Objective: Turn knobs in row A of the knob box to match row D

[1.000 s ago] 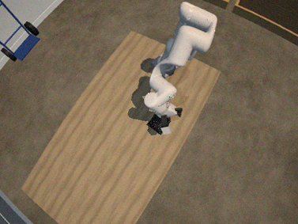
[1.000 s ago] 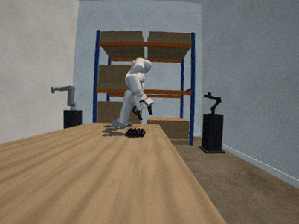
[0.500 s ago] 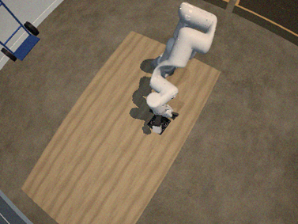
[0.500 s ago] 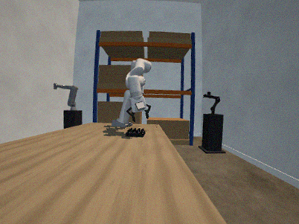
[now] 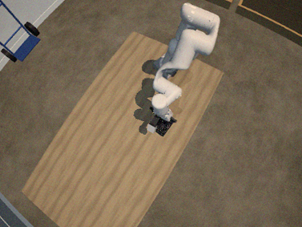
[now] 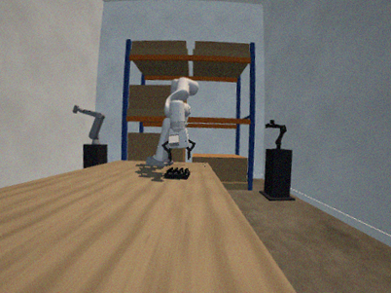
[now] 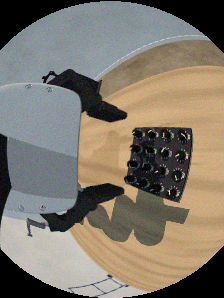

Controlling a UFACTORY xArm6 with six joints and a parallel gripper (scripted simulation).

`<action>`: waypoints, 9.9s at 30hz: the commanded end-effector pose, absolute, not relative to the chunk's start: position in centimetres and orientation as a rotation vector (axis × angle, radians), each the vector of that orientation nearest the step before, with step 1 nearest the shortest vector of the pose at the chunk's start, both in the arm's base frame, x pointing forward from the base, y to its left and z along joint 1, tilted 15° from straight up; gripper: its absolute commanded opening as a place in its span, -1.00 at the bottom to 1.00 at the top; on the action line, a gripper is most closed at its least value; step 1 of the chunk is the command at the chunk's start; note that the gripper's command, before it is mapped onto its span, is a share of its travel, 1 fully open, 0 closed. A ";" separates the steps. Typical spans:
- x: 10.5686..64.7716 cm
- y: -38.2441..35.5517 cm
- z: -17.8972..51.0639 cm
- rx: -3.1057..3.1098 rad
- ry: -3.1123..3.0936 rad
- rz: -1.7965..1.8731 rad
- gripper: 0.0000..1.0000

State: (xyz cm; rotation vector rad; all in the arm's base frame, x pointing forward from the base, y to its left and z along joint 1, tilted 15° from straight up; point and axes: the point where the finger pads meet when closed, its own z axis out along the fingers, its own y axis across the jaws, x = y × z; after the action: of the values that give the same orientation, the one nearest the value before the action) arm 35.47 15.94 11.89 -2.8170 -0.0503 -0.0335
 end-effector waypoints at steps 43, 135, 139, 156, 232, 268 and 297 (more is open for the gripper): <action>36.4 15.2 11.4 -2.876 0.199 -0.086 1.00; 34.2 15.5 11.3 -2.873 0.197 -0.083 1.00; 33.3 15.6 11.3 -2.873 0.197 -0.083 1.00; 31.2 15.9 11.2 -2.873 0.197 -0.083 1.00; 31.2 15.9 11.2 -2.873 0.197 -0.083 1.00; 33.7 11.7 12.4 -2.882 0.065 -0.101 -0.61; 33.7 11.7 12.4 -2.882 0.065 -0.101 -0.61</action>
State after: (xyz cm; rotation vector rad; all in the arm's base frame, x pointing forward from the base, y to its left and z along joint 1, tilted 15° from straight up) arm 33.58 11.69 12.26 -2.8825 0.0656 -0.0960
